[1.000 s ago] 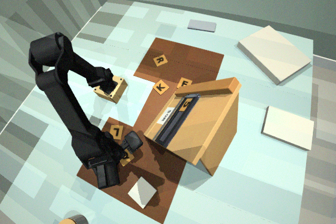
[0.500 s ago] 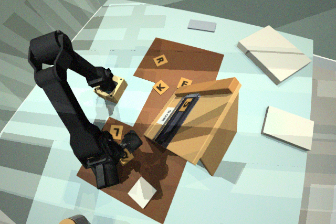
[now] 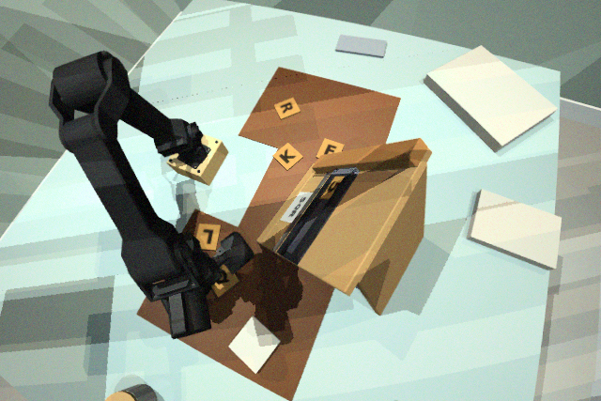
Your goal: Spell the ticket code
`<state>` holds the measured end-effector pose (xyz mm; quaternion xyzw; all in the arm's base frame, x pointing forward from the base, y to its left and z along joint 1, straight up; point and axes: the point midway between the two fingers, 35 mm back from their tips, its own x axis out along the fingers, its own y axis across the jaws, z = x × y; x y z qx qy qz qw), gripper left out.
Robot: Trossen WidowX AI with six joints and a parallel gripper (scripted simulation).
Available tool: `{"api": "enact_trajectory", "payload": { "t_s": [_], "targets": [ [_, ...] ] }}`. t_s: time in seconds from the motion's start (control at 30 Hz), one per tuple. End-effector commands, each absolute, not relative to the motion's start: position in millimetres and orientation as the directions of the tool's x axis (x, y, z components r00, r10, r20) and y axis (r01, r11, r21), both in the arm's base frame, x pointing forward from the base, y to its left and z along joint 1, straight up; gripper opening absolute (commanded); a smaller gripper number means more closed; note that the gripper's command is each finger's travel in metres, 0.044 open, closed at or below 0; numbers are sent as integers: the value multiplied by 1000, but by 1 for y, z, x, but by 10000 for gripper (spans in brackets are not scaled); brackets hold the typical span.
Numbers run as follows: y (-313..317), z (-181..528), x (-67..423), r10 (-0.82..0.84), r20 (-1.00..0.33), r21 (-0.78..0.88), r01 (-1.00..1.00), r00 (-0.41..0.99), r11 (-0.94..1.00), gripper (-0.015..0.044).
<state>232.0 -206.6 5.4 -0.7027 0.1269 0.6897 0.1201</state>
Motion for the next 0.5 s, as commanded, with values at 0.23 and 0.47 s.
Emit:
{"api": "enact_trajectory", "payload": {
  "t_s": [0.23,0.47],
  "targets": [
    [-207,13,232,-15,-1000,9,-349,16,-937,0],
    [-206,13,235,-17,-999,6,-271,38,-962,0]
  ]
}}
